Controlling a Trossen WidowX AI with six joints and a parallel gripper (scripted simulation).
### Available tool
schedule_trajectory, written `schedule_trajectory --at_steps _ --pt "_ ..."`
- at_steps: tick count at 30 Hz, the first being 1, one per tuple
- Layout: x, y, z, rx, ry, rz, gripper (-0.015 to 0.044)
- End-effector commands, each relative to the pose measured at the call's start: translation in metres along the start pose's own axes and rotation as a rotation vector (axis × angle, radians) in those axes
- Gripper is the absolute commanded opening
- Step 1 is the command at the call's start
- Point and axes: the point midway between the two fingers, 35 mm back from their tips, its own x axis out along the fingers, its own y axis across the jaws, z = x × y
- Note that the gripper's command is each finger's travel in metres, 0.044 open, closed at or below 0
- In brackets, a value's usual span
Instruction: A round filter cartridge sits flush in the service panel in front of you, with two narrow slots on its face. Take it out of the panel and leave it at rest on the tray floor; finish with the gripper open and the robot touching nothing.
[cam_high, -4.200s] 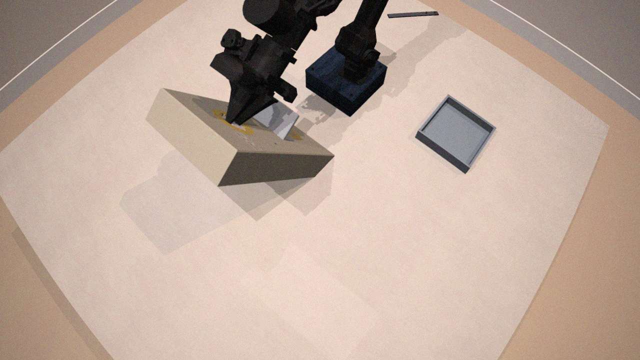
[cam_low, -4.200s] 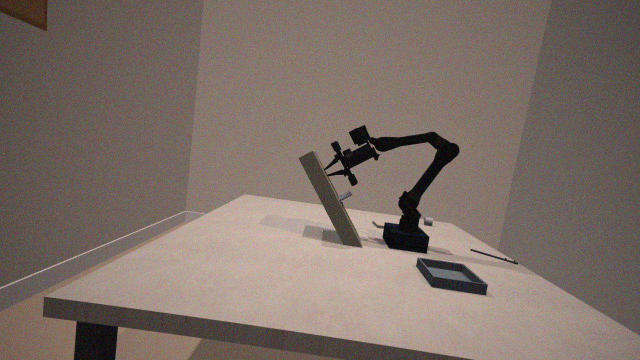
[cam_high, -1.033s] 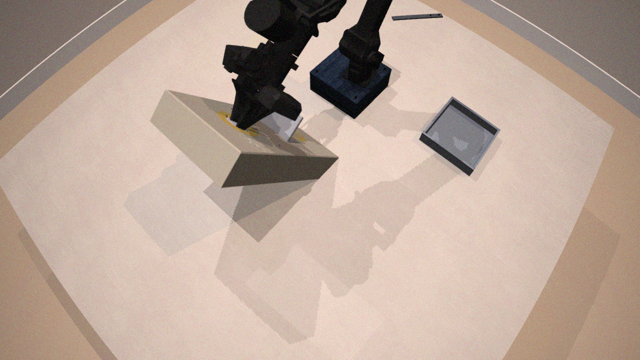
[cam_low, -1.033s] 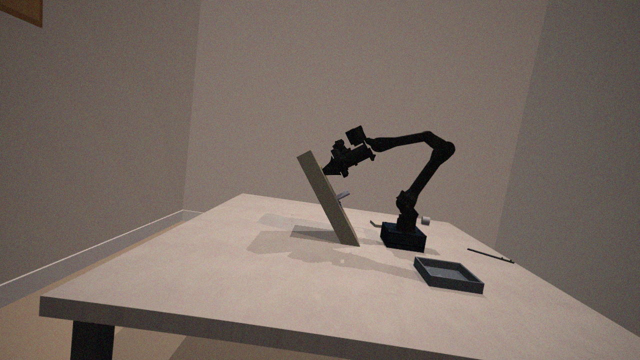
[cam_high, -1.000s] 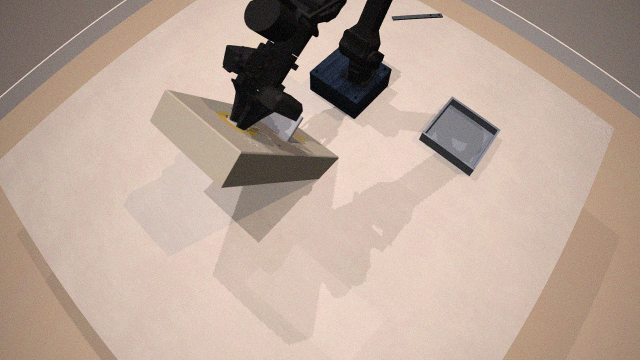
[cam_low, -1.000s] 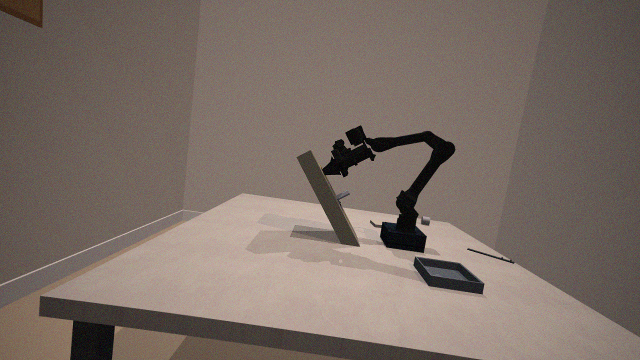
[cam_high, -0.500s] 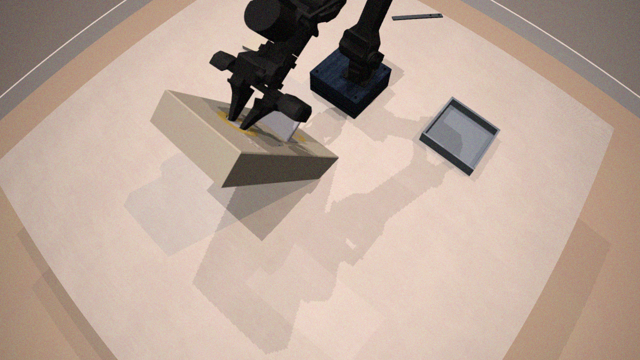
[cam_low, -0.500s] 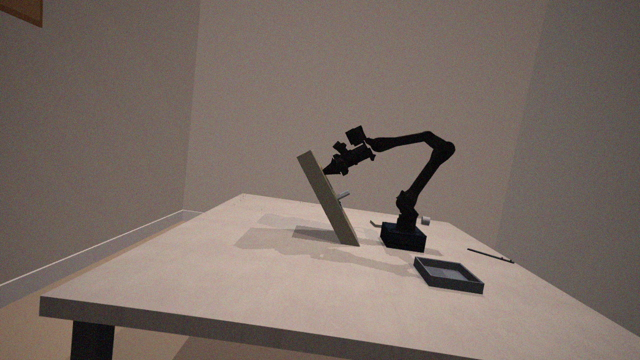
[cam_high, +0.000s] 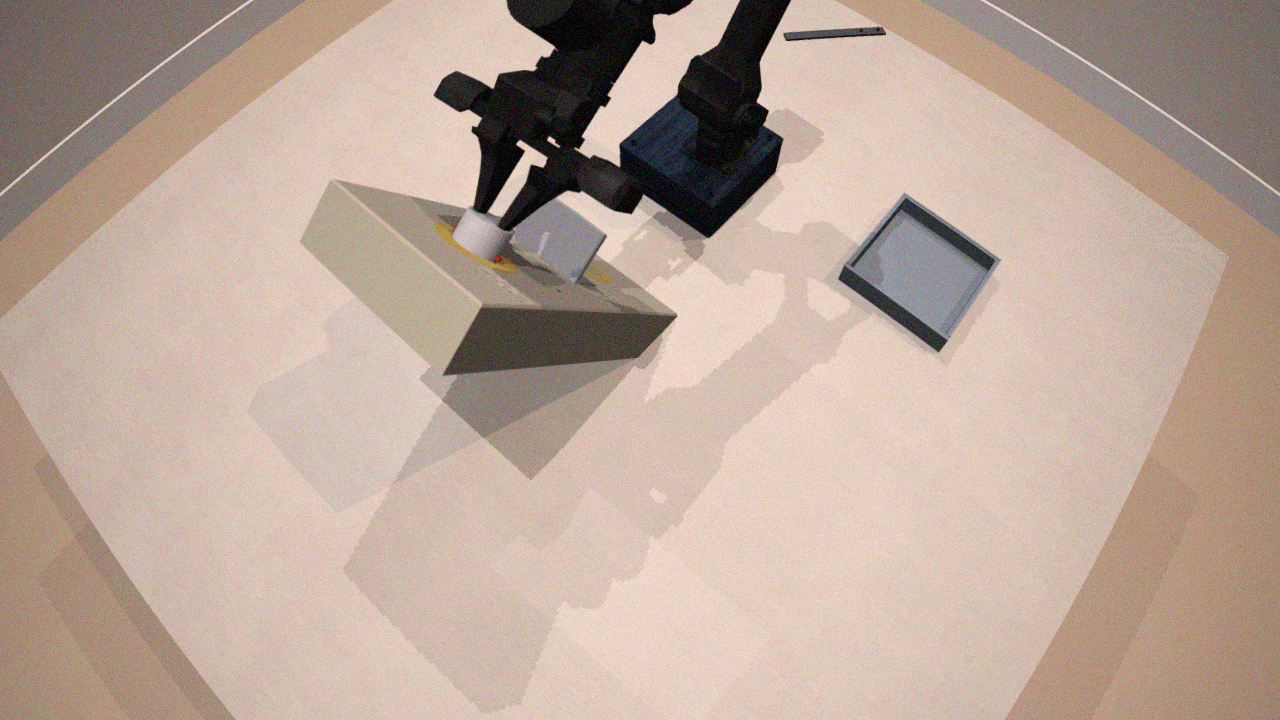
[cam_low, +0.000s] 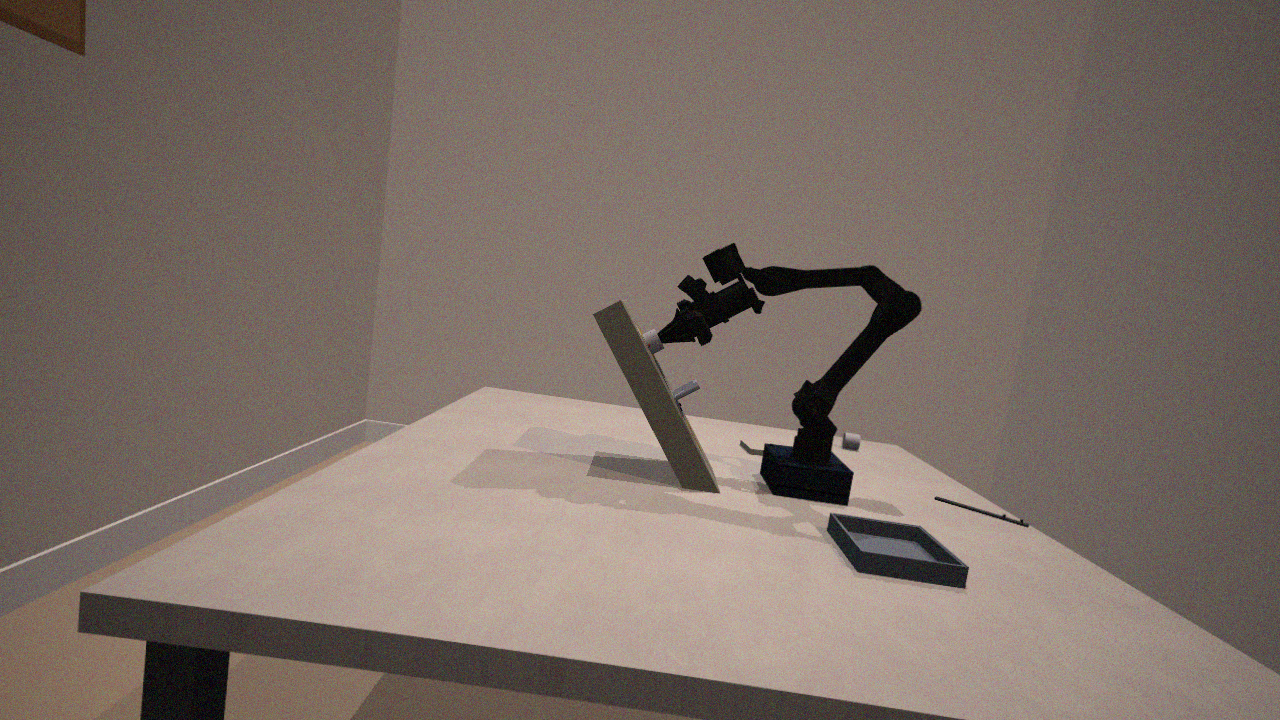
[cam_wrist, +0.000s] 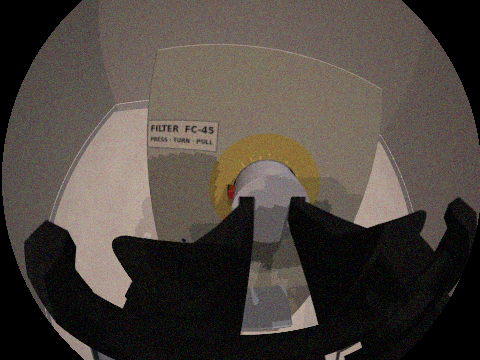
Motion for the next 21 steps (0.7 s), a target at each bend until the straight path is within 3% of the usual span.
schedule_trajectory --at_steps 1,6,21 --pt "-0.020 -0.001 0.001 0.021 -0.004 -0.004 0.0000" --pt "-0.041 0.000 -0.002 0.040 -0.003 -0.004 0.0000" --pt "-0.041 0.002 -0.013 0.041 -0.003 -0.004 0.0000"
